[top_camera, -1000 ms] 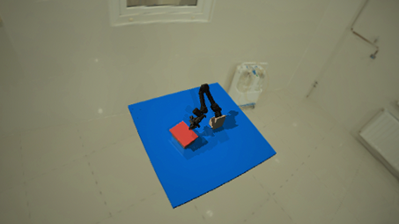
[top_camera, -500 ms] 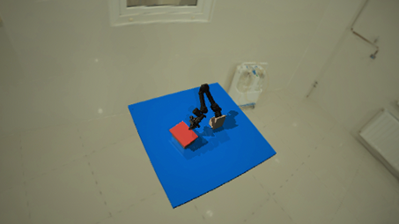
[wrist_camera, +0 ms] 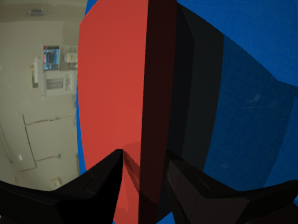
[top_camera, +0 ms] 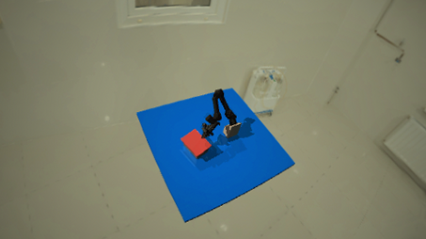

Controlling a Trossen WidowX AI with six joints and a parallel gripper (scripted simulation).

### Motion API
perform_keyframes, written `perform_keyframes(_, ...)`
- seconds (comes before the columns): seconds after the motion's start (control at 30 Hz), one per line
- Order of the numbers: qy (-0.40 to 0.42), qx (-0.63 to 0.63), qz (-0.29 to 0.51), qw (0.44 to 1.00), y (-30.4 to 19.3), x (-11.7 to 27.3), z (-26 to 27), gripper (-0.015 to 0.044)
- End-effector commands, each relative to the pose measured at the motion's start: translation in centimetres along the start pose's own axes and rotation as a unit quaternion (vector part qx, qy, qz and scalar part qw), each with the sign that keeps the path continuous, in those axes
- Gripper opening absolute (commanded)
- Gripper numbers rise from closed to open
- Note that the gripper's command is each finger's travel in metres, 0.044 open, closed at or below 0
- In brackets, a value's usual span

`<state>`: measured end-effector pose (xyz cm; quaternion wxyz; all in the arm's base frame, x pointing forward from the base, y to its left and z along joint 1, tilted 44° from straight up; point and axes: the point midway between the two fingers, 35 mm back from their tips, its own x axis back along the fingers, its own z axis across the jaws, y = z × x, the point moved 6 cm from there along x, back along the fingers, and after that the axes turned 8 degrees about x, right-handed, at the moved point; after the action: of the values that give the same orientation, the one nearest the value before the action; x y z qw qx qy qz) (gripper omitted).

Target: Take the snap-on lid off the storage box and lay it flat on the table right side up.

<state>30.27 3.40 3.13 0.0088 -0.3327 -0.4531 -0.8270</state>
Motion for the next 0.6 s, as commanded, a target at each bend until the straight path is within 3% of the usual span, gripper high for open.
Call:
perform_keyframes(0.0, -0.001, -0.001, -0.001, 1.0, 0.1, 0.3, 0.5, 0.0)
perform_keyframes(0.57, 0.0, -0.002, -0.001, 1.0, 0.4, 1.3, 2.5, 0.0)
